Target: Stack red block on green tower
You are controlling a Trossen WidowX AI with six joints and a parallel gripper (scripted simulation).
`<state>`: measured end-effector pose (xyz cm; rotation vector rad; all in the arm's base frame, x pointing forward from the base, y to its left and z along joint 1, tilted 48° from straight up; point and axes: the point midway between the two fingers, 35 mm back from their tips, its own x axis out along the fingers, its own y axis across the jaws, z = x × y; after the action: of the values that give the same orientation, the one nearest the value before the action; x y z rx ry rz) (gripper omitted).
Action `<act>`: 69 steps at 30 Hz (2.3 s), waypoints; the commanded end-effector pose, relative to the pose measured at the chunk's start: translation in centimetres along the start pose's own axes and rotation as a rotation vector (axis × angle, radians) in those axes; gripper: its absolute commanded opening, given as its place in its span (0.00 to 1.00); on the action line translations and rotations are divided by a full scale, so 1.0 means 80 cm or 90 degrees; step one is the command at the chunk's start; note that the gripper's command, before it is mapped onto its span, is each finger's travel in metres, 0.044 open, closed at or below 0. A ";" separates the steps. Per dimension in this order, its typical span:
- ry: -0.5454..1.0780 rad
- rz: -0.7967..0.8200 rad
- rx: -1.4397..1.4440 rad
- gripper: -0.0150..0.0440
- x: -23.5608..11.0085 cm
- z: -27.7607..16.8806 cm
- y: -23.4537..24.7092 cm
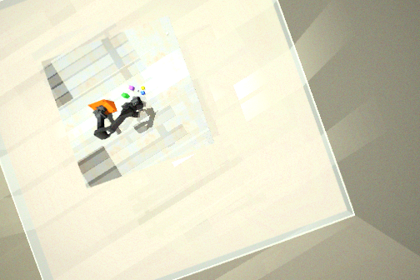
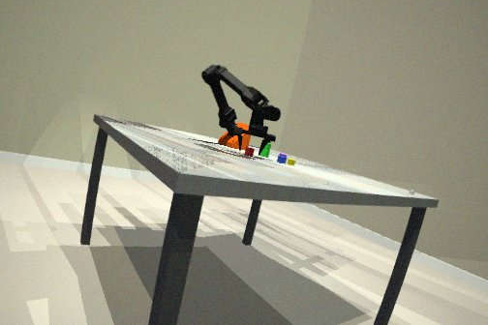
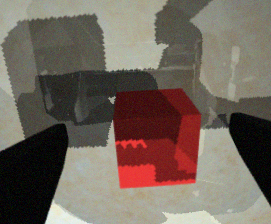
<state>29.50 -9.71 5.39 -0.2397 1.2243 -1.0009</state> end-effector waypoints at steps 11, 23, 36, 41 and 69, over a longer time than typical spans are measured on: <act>0.000 -0.004 -0.001 0.48 0.000 -0.001 -0.001; 0.000 -0.003 -0.002 0.25 -0.034 0.000 0.001; 0.001 -0.002 -0.002 0.25 -0.115 0.000 0.002; 0.002 -0.002 -0.002 0.25 -0.142 -0.001 0.002; 0.007 0.008 -0.004 0.25 -0.149 -0.143 0.107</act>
<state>25.31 7.31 4.87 -0.2232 1.2290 -0.9772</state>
